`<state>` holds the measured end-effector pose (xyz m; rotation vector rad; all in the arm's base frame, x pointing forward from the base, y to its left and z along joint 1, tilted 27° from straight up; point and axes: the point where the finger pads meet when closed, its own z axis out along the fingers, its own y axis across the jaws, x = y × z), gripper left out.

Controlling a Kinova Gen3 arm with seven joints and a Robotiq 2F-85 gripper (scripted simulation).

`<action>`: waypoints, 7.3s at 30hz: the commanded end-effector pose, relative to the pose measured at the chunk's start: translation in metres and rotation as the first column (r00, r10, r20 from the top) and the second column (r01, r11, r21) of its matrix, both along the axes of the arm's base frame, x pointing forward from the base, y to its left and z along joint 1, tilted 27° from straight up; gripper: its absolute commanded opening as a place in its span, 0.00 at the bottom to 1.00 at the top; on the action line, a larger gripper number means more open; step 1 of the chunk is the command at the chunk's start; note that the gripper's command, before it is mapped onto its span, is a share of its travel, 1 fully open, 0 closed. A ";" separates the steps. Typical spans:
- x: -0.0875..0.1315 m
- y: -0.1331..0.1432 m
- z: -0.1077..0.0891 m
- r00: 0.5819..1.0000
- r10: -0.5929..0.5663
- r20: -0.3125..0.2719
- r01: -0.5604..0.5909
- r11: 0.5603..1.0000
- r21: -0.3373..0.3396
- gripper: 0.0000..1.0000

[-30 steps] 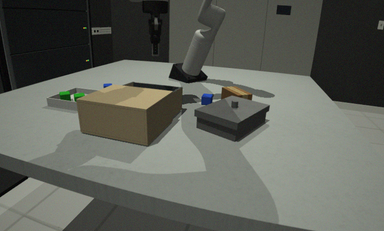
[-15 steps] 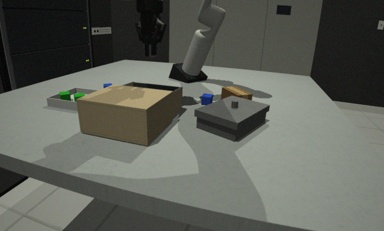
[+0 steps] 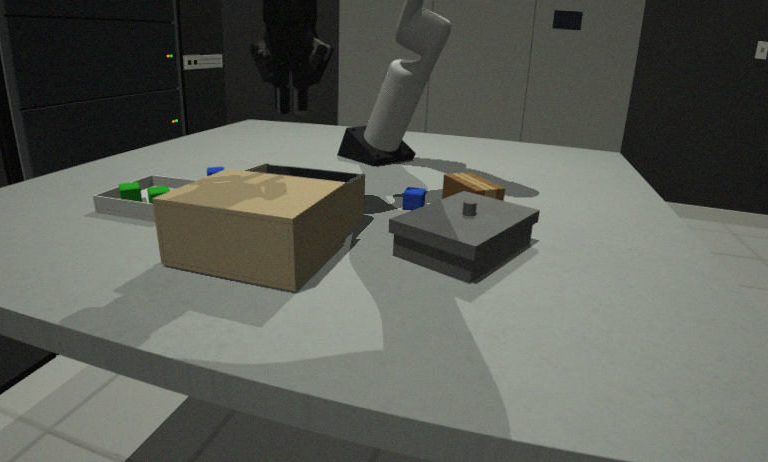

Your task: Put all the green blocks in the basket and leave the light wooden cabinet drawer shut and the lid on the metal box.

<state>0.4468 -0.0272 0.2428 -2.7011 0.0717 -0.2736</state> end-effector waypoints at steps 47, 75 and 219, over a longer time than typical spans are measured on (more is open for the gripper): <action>0.001 -0.003 -0.001 0.996 0.084 0.029 -0.084 0.996 -0.015 0.70; 0.005 0.007 -0.022 0.996 0.083 0.028 -0.083 0.996 -0.015 0.70; 0.029 0.046 -0.117 0.996 0.082 0.028 -0.082 0.997 -0.016 0.70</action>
